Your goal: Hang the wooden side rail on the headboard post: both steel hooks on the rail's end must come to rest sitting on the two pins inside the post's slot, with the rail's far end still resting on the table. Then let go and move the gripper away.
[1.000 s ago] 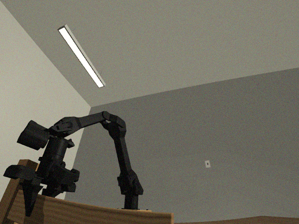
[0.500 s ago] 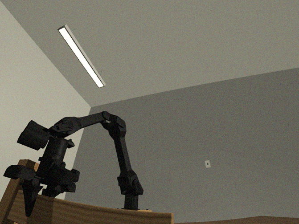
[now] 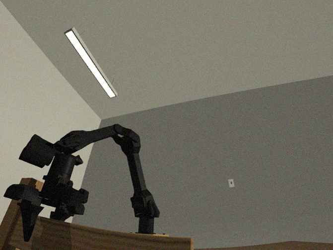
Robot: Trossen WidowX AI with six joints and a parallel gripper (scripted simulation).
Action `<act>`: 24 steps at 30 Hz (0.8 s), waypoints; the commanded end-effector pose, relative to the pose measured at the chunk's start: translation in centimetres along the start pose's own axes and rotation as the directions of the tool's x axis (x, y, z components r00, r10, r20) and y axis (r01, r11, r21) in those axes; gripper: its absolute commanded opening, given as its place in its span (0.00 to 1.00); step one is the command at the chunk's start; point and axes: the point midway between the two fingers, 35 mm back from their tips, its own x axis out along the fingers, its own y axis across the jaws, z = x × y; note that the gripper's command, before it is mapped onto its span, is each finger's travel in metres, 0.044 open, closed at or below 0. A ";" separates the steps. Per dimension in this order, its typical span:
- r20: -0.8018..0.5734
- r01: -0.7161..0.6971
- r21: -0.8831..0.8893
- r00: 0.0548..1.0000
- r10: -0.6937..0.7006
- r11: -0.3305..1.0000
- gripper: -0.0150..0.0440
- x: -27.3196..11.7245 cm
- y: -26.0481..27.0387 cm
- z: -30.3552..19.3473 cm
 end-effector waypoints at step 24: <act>-0.001 0.004 -0.008 1.000 -0.004 1.000 1.00 -3.8 -0.1 2.8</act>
